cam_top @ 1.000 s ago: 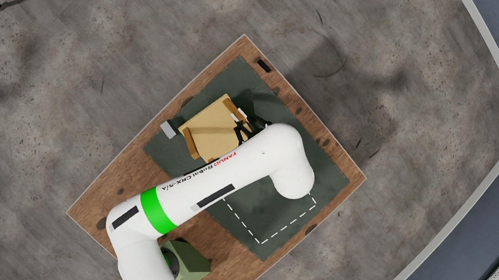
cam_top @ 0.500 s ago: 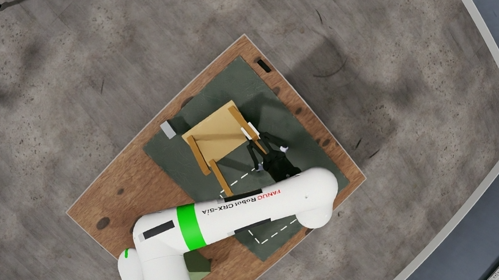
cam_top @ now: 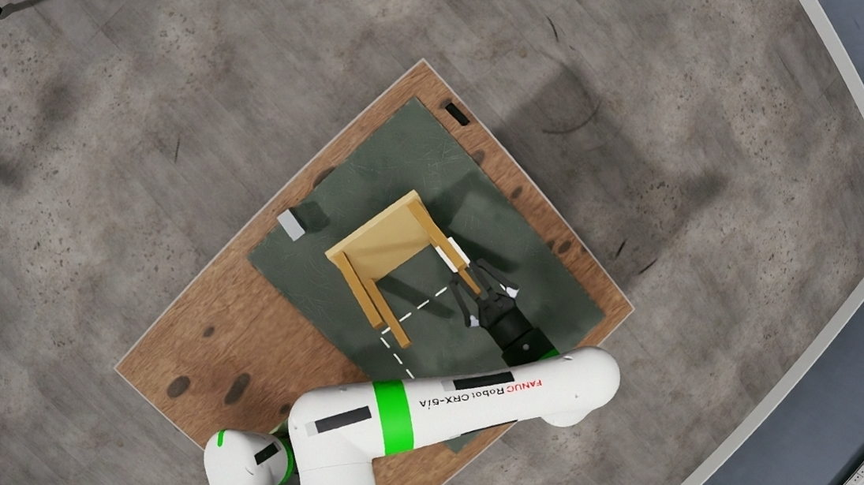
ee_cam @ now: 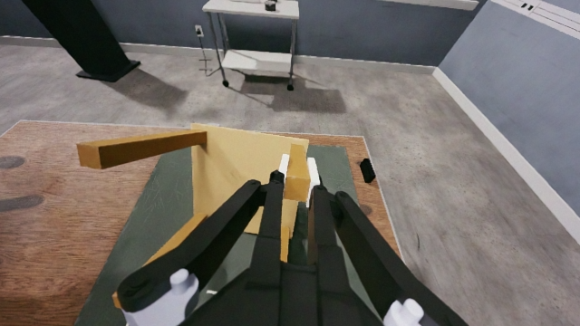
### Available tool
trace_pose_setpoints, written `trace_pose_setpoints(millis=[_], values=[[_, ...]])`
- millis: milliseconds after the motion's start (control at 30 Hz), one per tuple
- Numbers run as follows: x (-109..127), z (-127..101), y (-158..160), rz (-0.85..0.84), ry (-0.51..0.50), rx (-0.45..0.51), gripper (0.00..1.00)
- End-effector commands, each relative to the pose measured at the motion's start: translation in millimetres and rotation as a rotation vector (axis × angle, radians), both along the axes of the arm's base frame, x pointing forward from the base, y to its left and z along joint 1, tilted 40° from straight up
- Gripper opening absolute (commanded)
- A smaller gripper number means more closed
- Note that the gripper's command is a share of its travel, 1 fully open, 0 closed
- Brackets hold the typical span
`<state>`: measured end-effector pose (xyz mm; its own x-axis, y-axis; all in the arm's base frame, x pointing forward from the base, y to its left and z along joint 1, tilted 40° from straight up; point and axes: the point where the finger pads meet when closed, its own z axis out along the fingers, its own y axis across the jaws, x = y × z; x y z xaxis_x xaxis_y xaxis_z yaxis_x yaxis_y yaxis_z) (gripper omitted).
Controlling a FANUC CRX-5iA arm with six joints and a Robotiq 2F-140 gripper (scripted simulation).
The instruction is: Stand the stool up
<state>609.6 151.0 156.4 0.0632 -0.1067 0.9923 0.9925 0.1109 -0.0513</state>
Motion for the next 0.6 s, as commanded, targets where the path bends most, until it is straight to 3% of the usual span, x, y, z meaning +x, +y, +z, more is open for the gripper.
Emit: trace_pose_setpoints(millis=[0, 100, 267, 433, 567], values=[[1, -21, -20, 0.003, 0.009, 0.094, 0.10], [1, -27, -25, -0.002, 0.015, 0.168, 0.10], [1, -49, -42, -0.002, 0.015, 0.171, 0.10], [1, -55, -45, -0.009, 0.026, 0.298, 0.10], [1, -80, -60, -0.009, 0.027, 0.304, 0.10]])
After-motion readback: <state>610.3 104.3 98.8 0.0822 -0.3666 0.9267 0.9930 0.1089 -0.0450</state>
